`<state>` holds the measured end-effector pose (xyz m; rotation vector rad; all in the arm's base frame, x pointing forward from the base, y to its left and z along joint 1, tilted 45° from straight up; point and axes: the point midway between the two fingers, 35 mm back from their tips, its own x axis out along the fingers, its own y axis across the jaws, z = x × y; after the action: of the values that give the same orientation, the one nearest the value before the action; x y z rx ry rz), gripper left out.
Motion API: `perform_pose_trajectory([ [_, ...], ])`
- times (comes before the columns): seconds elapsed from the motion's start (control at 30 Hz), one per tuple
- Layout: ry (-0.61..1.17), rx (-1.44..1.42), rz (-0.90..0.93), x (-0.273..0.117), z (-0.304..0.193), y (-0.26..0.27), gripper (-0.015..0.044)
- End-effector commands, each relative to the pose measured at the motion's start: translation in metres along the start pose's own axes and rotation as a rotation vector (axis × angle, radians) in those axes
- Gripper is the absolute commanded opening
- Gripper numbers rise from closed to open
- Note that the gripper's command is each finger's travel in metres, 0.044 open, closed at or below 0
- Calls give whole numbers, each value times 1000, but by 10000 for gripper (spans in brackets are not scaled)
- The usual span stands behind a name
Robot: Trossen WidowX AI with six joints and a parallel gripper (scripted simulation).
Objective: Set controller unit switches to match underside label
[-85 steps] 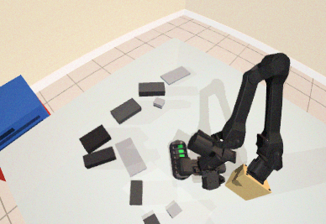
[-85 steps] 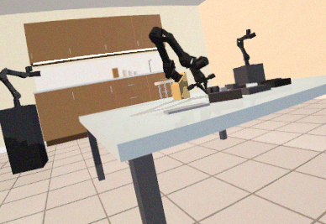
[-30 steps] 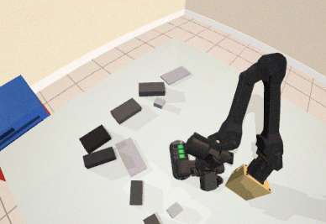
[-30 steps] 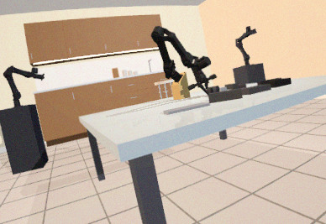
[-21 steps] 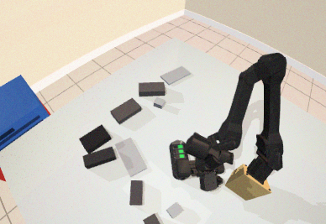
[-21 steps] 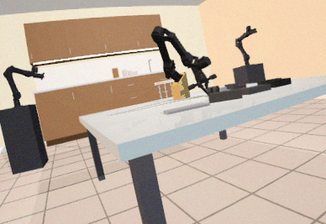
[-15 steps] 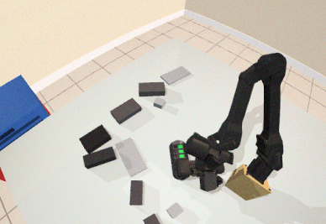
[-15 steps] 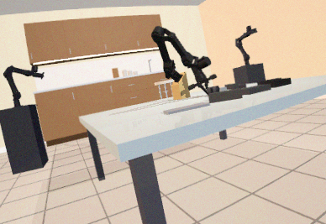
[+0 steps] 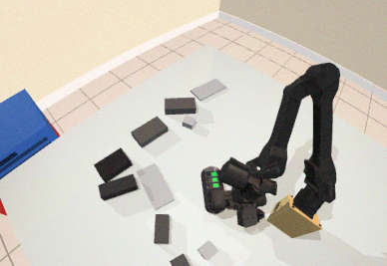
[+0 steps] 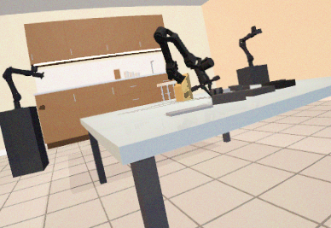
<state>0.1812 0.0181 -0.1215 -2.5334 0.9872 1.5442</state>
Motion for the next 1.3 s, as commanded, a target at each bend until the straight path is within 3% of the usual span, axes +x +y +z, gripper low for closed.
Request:
perform_pose_trajectory([
  [0.0, -13, 17, -33, 0, -1, -11, 0],
  [0.57, -10, 2, -5, -1, 1, -1, 0],
  [0.8, -15, 16, -32, -52, -2, -4, 0],
  [1.03, -15, 17, -35, -58, -2, -3, 0],
  [1.27, 21, 12, 76, -63, 0, -29, 184],
])
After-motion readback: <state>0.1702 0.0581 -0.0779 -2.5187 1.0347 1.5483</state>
